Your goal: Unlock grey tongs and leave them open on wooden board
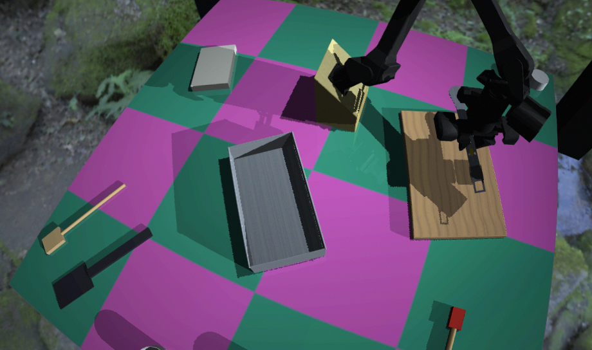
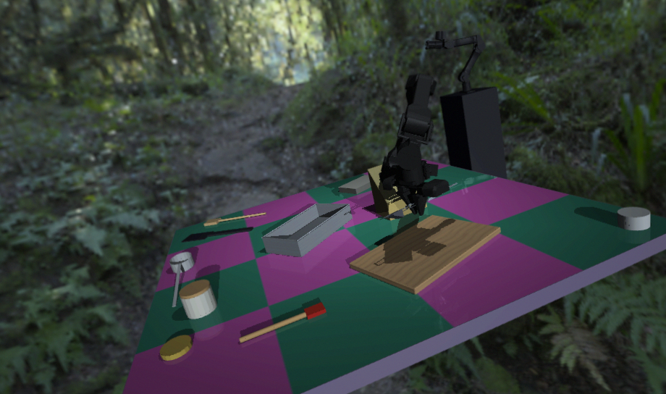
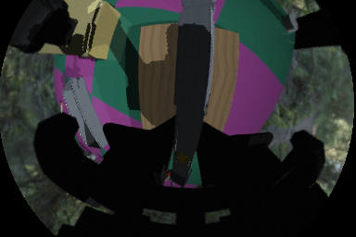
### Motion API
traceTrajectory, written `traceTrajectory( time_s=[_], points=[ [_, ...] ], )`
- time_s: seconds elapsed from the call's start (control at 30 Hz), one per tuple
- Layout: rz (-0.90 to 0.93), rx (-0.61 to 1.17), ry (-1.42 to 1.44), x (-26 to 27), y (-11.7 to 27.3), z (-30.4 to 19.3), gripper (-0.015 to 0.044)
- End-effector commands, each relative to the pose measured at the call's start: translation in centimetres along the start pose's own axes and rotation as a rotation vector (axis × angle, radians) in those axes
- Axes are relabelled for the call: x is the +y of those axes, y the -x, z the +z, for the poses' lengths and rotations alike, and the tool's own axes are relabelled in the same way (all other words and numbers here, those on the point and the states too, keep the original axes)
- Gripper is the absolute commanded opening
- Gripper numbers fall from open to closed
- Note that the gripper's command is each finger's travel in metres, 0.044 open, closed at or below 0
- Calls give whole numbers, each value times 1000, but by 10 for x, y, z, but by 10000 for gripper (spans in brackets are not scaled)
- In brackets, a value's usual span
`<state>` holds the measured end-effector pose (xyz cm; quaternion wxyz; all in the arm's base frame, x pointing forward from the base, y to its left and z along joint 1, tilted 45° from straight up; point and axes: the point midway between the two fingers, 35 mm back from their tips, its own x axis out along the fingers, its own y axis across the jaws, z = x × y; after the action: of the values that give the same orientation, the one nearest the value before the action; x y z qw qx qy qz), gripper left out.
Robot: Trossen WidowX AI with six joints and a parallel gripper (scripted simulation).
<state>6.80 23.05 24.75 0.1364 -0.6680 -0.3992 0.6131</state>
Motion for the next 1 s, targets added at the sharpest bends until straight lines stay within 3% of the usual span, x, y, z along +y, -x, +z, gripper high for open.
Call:
traceTrajectory(
  time_s=[0.0,0.97],
  points=[
    [28,19,-3,2,-1,4,-150],
    [241,360,-2,19,6,23,-150]
  ],
)
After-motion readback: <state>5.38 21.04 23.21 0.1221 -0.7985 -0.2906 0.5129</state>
